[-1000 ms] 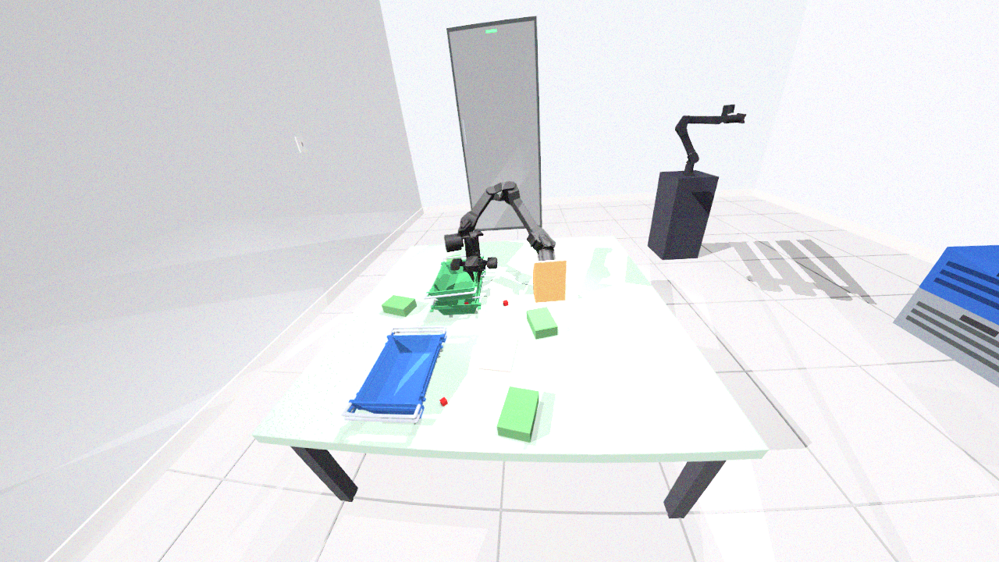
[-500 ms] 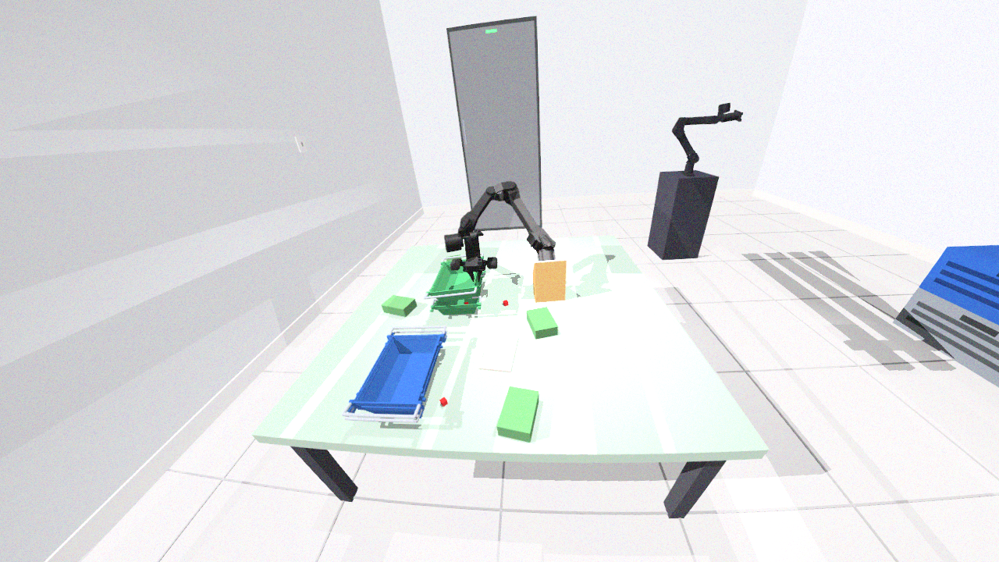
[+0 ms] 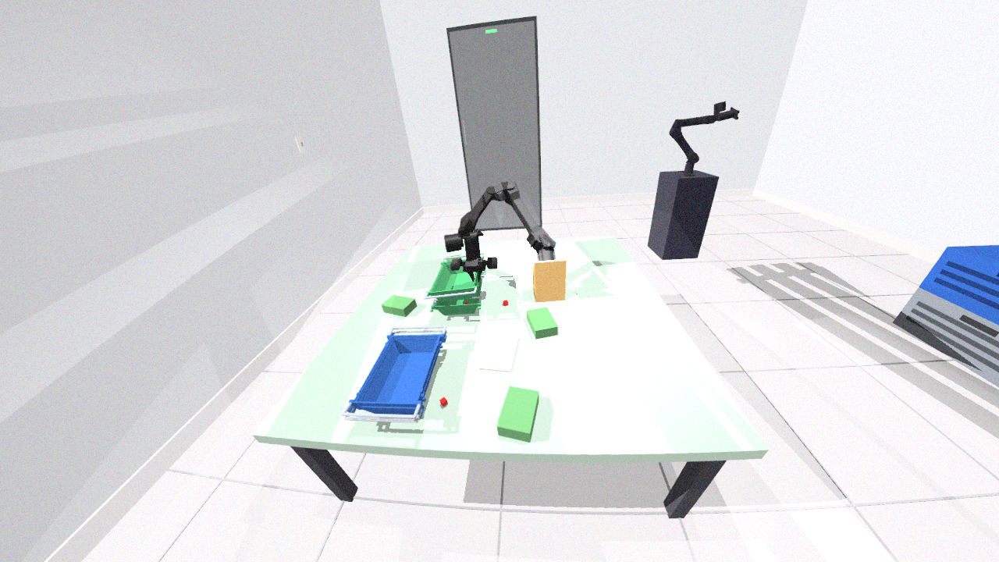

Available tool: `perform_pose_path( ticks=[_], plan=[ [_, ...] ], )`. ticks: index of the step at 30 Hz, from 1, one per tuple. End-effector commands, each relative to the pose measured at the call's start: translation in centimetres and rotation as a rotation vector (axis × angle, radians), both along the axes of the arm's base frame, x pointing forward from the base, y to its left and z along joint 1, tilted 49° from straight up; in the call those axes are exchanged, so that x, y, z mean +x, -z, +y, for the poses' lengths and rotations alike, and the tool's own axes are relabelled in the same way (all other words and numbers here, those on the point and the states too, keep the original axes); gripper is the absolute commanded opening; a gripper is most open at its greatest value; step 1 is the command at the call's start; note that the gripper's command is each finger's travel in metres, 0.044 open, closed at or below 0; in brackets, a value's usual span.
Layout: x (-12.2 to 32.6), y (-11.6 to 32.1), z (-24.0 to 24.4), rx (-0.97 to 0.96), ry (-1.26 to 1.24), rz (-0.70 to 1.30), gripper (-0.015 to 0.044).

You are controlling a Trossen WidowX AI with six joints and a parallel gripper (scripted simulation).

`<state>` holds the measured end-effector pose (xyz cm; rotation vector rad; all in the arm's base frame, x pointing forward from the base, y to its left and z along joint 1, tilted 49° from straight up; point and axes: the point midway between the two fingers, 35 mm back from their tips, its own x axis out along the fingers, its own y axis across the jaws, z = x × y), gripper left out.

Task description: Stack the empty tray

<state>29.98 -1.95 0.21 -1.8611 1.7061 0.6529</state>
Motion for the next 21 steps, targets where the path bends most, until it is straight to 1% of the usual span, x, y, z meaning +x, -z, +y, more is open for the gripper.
perform_pose_path(
  ticks=[1,15,21],
  plan=[
    [-0.45,0.23,-0.57,-0.003,0.012,0.022,0.0],
    [-0.45,0.23,-0.57,-0.003,0.012,0.022,0.0],
    [-0.45,0.23,-0.57,-0.003,0.012,0.022,0.0088]
  ],
)
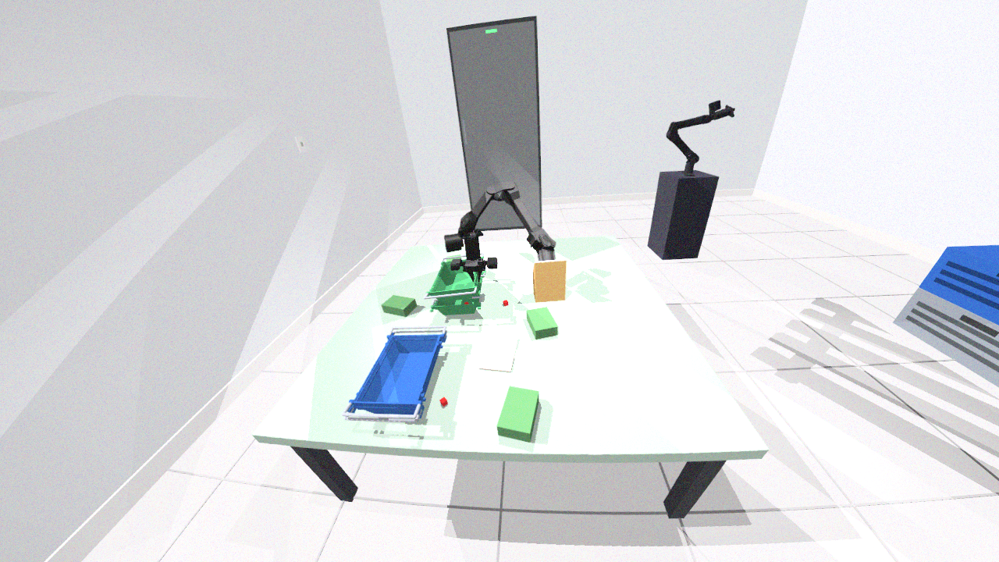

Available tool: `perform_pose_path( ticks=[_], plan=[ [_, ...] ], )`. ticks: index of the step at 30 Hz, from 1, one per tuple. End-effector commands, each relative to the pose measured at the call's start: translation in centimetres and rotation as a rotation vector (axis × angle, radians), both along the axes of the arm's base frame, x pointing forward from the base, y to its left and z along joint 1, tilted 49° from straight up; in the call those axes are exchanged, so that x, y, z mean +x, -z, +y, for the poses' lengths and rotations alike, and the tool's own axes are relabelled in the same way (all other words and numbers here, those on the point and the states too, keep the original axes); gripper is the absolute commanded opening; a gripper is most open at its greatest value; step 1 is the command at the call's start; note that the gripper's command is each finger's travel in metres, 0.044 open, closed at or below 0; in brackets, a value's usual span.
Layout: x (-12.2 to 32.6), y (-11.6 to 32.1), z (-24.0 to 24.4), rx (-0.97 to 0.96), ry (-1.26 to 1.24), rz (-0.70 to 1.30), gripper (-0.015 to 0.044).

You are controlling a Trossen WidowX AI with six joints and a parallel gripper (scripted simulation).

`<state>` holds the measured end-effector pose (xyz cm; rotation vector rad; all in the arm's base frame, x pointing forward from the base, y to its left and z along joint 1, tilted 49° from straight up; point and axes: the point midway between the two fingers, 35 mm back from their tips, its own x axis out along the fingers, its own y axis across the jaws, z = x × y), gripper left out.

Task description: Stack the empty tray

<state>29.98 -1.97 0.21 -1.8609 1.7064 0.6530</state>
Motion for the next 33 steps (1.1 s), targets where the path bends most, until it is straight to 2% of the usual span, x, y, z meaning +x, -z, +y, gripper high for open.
perform_pose_path(
  ticks=[1,24,33],
  plan=[
    [-0.45,0.22,-0.56,-0.003,0.012,0.022,0.0103],
    [-0.45,0.22,-0.56,-0.003,0.012,0.022,0.044],
    [-0.29,-0.18,-0.03,-0.001,0.014,0.016,0.044]
  ],
)
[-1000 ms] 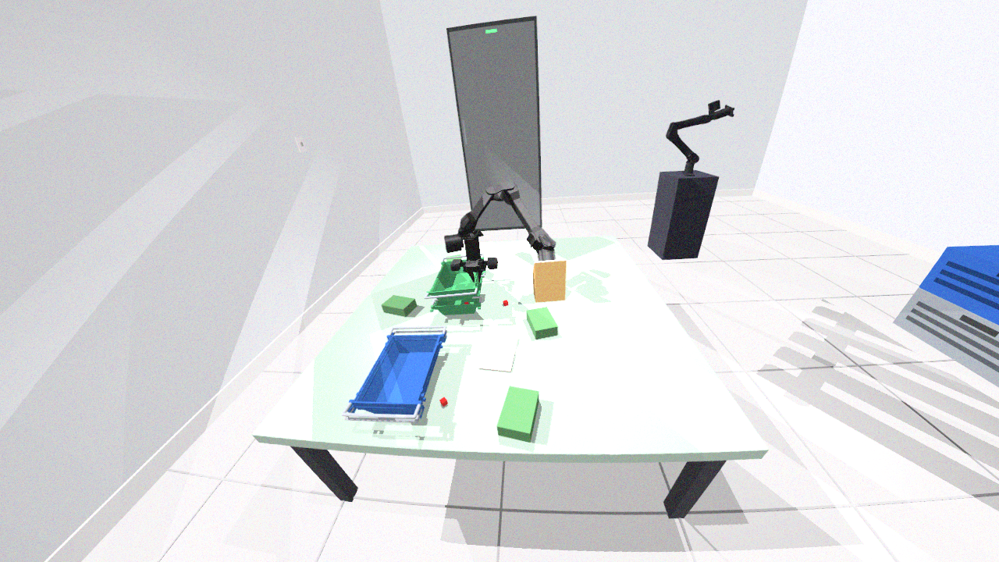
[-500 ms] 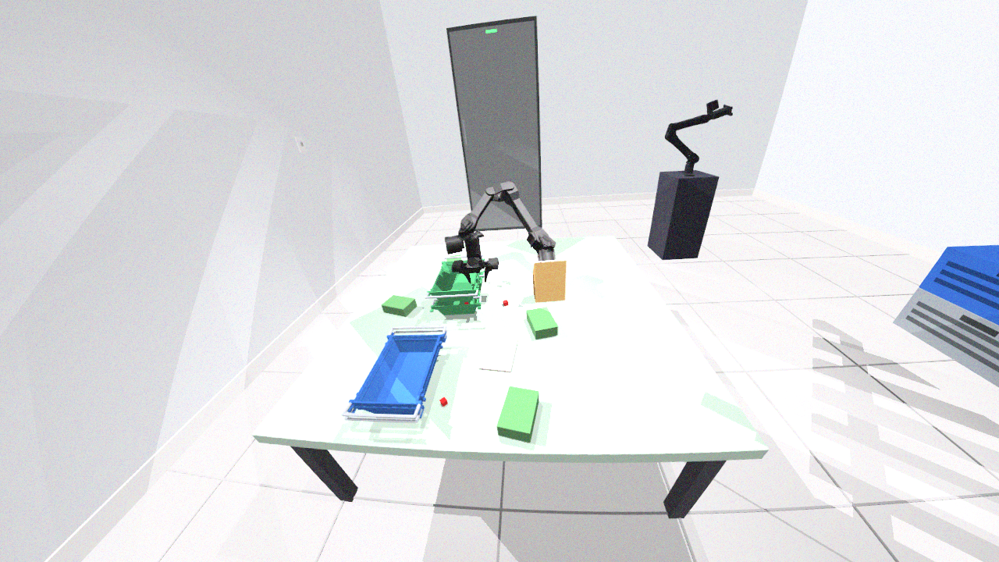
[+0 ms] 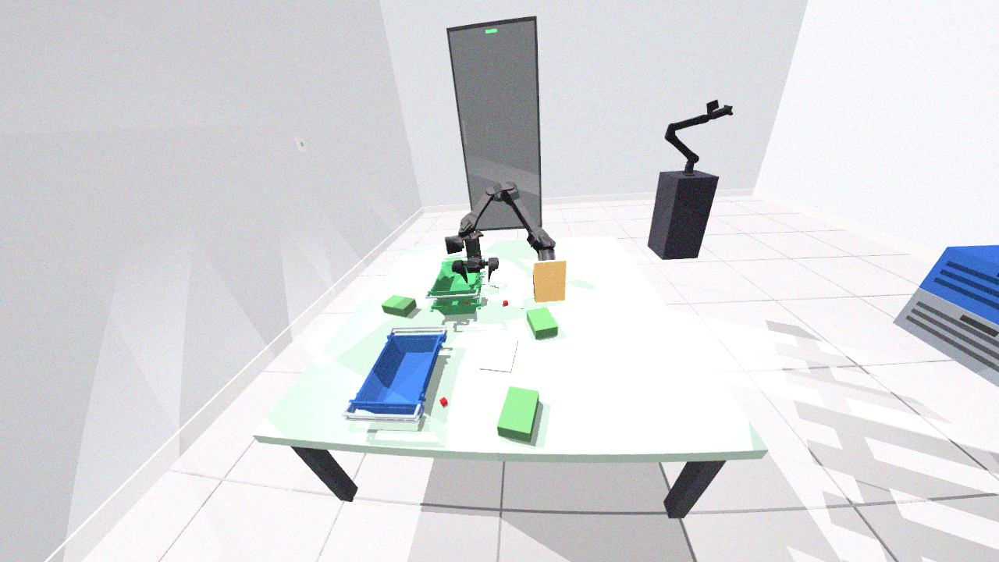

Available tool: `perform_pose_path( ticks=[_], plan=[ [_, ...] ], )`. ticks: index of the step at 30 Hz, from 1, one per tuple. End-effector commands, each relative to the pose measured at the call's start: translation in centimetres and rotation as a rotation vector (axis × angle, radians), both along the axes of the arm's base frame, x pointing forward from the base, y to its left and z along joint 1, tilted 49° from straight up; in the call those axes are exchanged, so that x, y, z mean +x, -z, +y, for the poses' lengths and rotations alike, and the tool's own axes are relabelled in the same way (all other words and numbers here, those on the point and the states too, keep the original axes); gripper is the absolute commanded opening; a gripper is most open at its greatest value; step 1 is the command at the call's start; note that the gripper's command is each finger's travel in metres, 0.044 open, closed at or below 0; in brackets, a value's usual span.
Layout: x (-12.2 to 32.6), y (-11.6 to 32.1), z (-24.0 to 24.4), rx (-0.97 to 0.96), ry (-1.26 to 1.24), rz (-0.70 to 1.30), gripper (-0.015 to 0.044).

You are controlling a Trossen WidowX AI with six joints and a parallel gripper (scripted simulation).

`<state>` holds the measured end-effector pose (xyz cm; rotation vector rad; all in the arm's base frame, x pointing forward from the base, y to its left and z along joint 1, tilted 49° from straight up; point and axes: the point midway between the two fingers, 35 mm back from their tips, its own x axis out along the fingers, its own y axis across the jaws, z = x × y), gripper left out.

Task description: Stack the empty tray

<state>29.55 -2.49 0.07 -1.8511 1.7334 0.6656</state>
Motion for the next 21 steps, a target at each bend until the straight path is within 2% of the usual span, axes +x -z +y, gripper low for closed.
perform_pose_path(
  ticks=[1,15,21],
  plan=[
    [0.2,-0.6,0.8,0.005,0.0,-0.005,0.044],
    [-0.5,-6.9,7.9,0.008,-0.001,0.003,0.044],
    [-0.7,-6.7,7.8,0.004,-0.009,0.004,0.044]
  ],
)
